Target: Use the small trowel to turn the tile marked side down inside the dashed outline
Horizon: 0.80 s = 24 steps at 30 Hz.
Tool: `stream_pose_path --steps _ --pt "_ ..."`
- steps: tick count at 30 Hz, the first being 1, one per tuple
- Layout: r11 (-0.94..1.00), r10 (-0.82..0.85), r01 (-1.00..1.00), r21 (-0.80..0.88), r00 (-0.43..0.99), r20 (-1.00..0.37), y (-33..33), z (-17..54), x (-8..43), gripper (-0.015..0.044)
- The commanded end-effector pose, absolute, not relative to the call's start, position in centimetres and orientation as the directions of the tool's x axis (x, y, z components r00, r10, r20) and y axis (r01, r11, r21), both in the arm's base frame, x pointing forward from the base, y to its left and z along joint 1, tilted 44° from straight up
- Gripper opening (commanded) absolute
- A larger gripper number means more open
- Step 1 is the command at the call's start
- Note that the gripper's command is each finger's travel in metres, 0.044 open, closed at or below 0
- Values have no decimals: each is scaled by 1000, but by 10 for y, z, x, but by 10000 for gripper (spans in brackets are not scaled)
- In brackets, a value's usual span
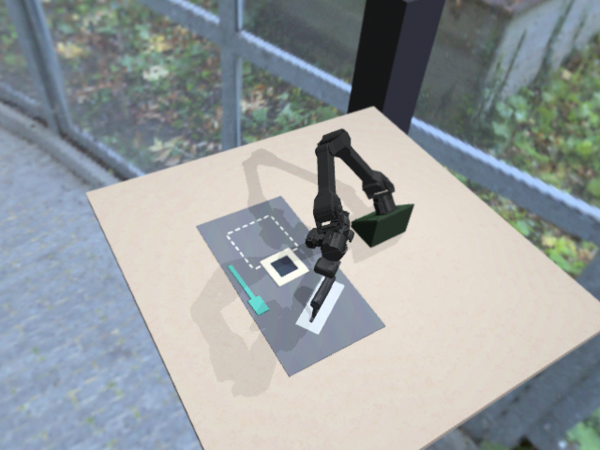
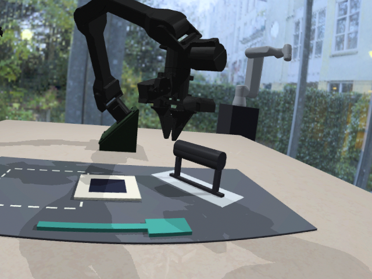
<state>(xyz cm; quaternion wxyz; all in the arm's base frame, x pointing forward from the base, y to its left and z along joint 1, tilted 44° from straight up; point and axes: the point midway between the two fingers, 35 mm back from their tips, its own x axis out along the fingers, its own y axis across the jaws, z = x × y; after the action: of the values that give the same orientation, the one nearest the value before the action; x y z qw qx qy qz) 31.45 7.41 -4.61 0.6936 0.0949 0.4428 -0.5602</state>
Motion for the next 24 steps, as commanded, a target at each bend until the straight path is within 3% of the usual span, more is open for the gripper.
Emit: stream_pose_path --steps 1,19,24 --pt "354 -693 861 -365 -20 -720 74 -46 314 100" --pt "354 -693 861 -364 -20 -720 74 -46 315 0" --pt "354 -693 861 -364 -20 -720 74 -46 315 0"
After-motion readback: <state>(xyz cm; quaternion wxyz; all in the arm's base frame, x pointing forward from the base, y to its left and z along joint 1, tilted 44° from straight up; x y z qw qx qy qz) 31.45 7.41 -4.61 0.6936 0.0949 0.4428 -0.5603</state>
